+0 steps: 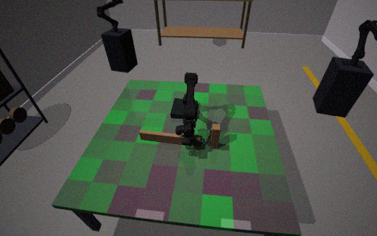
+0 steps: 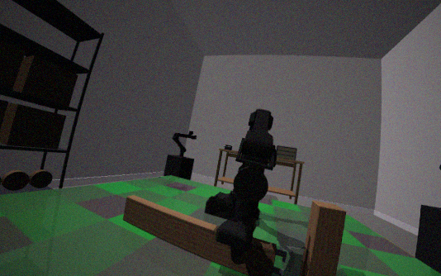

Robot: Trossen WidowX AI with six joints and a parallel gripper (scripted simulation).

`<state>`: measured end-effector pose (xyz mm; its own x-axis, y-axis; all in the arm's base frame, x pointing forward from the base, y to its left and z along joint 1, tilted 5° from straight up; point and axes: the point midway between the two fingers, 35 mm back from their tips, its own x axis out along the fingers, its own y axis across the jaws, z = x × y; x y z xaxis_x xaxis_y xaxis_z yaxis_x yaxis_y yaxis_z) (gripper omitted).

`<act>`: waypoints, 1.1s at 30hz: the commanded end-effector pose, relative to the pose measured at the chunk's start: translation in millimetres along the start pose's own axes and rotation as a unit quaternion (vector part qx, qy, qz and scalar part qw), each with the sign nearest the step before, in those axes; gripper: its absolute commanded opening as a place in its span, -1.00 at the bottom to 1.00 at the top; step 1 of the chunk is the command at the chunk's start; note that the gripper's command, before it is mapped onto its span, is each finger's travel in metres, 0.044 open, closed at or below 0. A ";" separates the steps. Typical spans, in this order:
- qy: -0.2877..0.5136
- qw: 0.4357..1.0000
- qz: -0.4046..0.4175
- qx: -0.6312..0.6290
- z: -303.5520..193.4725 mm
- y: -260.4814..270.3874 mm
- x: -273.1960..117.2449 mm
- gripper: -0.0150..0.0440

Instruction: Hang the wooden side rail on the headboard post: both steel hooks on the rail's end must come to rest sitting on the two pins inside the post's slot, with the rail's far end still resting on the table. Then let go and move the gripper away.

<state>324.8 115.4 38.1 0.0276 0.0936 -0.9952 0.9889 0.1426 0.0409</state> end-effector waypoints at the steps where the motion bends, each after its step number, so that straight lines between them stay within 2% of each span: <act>1: 0.000 1.000 0.002 0.005 0.1 0.2 -3.2 -0.49; 33: 0.000 1.000 0.002 0.005 0.1 0.2 -8.5 -0.49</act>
<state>323.6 114.9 41.6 0.0199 0.0944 -0.9953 0.9895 0.1406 0.0331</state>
